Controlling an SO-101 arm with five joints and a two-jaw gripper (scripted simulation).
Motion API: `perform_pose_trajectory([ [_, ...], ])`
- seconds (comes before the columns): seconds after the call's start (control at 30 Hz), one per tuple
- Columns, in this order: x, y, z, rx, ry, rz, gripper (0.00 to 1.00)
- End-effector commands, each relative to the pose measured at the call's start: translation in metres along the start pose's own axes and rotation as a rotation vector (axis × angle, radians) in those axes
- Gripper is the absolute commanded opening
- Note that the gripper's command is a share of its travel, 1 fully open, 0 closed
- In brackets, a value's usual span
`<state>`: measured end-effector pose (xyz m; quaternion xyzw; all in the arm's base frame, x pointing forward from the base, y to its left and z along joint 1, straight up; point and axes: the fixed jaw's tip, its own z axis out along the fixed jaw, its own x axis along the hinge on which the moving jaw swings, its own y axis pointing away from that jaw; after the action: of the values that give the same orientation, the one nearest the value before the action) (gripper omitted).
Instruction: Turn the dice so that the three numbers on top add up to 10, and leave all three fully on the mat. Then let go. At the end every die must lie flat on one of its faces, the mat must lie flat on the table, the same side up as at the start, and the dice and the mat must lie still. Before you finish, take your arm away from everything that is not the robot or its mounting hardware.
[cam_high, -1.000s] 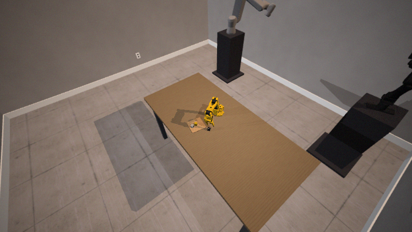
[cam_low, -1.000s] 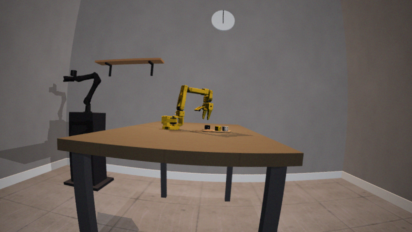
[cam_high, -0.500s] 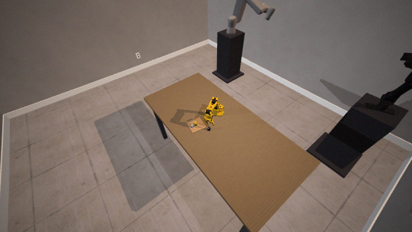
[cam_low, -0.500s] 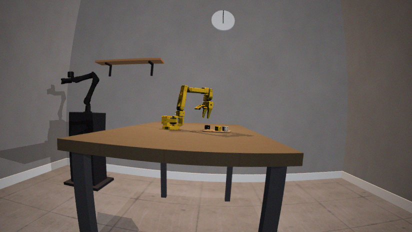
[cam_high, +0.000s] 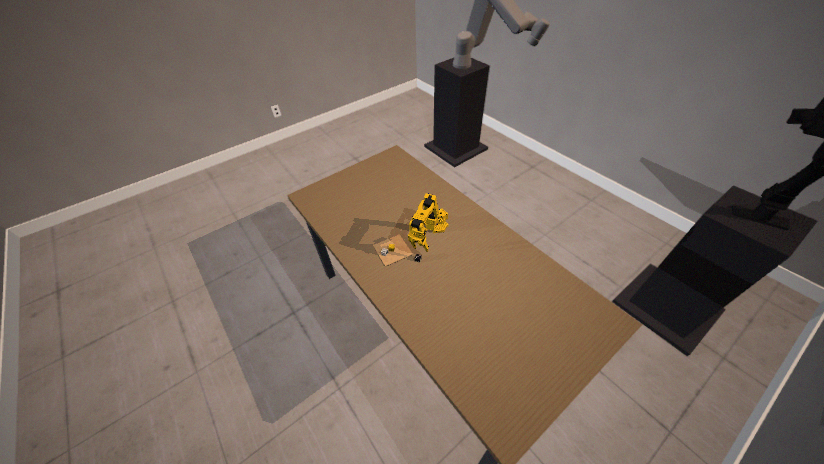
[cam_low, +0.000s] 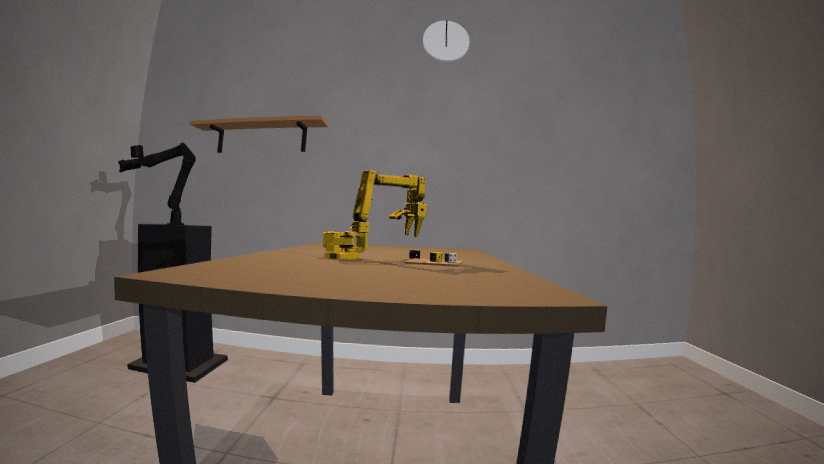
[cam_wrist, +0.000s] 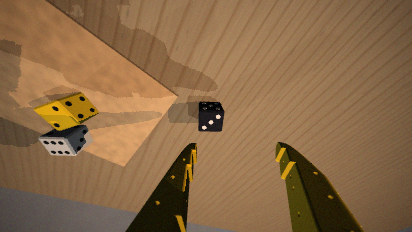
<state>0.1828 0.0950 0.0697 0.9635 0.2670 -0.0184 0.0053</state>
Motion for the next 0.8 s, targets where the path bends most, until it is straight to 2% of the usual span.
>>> perform_pose_trajectory([
  [0.0,0.0052,0.002,-0.012,0.0,0.065,0.004,0.33],
  [0.4,0.0049,0.0017,-0.0117,0.001,0.065,0.052,0.33],
  [0.77,0.0042,0.0006,-0.0107,0.006,0.065,0.204,0.33],
])
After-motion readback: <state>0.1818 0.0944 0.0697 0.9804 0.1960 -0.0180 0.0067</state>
